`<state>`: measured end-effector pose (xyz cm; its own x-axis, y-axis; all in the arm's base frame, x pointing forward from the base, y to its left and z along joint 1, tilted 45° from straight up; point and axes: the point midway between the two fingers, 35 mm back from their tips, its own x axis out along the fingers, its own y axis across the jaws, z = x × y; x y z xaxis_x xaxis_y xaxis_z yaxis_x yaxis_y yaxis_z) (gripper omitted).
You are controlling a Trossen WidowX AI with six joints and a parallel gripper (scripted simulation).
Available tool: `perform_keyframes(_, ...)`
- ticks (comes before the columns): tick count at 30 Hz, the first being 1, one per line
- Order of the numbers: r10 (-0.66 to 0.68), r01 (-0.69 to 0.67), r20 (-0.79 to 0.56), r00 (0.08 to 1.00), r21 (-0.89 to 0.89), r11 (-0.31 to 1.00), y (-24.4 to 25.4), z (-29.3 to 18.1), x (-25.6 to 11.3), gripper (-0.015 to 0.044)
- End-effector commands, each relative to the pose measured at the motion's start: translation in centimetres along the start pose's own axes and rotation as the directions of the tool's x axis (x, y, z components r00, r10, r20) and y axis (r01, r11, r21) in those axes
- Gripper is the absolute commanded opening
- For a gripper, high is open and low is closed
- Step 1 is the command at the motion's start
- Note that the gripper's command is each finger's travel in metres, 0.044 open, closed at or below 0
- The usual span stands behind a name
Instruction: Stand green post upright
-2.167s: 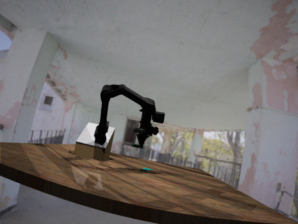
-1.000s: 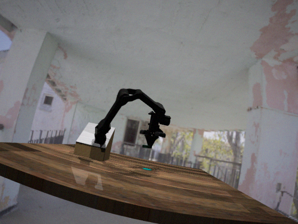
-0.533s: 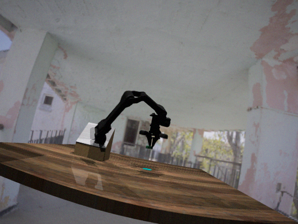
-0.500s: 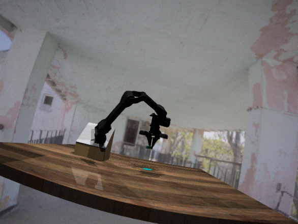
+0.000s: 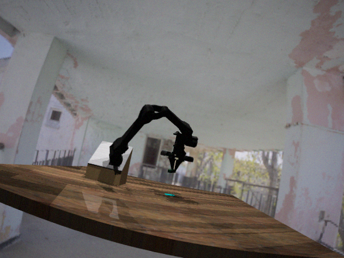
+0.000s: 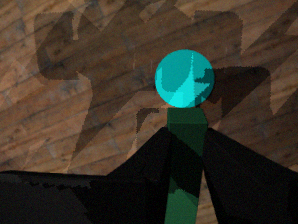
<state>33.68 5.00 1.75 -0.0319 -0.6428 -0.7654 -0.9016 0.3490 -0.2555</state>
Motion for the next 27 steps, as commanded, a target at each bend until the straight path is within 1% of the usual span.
perform_keyframes(1,0.021,-0.021,0.019,1.0,-0.006,1.0,0.2,0.0,0.3,0.0023)
perform_keyframes(27,0.146,-0.145,0.17,0.975,-0.015,0.989,0.9,-0.1,1.7,0.0023)
